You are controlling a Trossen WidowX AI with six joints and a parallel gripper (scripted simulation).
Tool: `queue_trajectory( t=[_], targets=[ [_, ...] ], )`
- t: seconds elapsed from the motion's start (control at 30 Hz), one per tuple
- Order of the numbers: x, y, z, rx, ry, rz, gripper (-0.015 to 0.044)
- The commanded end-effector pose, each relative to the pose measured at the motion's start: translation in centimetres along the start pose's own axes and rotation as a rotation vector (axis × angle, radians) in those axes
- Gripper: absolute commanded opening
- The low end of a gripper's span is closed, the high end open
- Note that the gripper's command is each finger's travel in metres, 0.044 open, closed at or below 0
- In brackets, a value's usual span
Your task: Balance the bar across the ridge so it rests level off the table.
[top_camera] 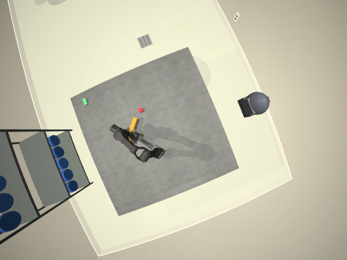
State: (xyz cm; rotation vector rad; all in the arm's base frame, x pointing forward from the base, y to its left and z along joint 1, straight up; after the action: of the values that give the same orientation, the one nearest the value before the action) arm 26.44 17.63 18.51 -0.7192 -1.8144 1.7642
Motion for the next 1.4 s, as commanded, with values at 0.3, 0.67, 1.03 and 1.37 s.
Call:
queue_trajectory(
  t=[0.3,0.67,1.03,1.37],
  targets=[
    [0.0,0.0,0.0,0.000,0.000,0.000,0.0173],
    [0.0,0.0,0.0,0.000,0.000,0.000,0.0185],
    [0.0,0.0,0.0,0.000,0.000,0.000,0.0395],
    [-0.1,-5.6,-0.5,0.000,0.000,0.000,0.0440]
  ],
)
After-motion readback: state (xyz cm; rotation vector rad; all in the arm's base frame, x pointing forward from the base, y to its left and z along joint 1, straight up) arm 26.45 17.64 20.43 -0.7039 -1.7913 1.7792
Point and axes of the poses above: the point midway between the two fingers, 35 mm back from their tips, its own y axis out along the fingers, its own z axis across the jaws, x = y × z, the point moved 9 cm from there along -y, back along the fingers, and after that the axes turned 2 degrees about y, right-handed, at the moved point
